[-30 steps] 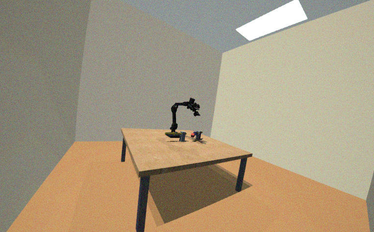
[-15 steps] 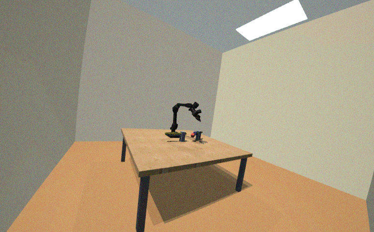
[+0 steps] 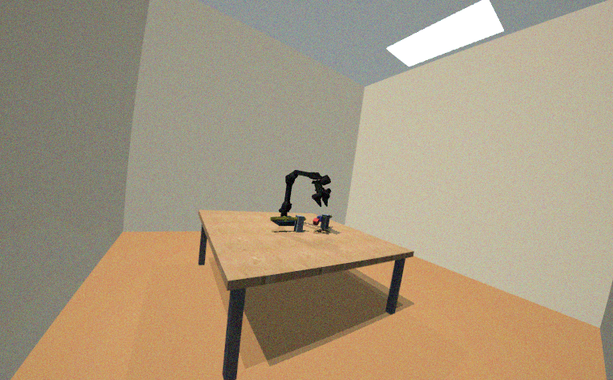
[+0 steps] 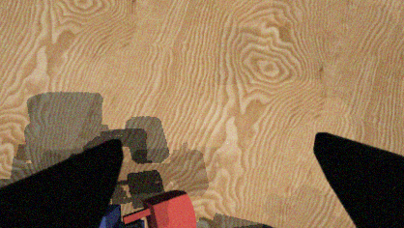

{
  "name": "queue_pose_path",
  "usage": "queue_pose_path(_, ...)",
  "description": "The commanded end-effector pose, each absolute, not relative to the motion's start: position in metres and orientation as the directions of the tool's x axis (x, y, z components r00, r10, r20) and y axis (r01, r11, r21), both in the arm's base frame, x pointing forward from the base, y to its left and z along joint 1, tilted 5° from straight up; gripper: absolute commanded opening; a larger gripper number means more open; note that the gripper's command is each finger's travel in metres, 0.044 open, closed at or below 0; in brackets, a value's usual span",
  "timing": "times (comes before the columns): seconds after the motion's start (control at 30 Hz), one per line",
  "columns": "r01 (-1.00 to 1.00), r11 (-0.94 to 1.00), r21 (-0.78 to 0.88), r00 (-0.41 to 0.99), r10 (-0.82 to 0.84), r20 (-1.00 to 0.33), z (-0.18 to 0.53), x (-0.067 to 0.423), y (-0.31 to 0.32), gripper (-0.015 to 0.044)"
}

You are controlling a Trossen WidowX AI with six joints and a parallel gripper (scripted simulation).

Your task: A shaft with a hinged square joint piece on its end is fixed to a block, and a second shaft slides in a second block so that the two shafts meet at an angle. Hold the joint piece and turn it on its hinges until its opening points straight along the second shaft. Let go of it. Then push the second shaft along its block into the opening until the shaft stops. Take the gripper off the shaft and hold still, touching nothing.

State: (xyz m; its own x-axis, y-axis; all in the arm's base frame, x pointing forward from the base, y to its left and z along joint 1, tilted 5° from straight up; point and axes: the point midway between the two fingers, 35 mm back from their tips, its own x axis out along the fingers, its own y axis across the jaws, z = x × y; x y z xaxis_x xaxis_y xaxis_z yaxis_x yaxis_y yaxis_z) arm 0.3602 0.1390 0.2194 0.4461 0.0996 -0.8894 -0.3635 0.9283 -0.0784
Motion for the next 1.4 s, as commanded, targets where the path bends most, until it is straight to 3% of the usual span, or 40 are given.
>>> queue_pose_path(0.0,-0.303,0.952,-0.040,0.362,0.077,-0.929,0.203,0.349,0.143,0.0440)
queue_pose_path(0.5,0.017,0.998,-0.061,0.034,-0.062,-0.998,0.164,0.294,0.147,0.0440)
queue_pose_path(0.7,0.042,0.997,-0.058,0.026,-0.060,-0.998,0.163,0.294,0.147,0.0440)
queue_pose_path(1.37,0.636,0.772,0.015,-0.072,0.079,-0.994,0.149,0.297,0.141,0.0440)
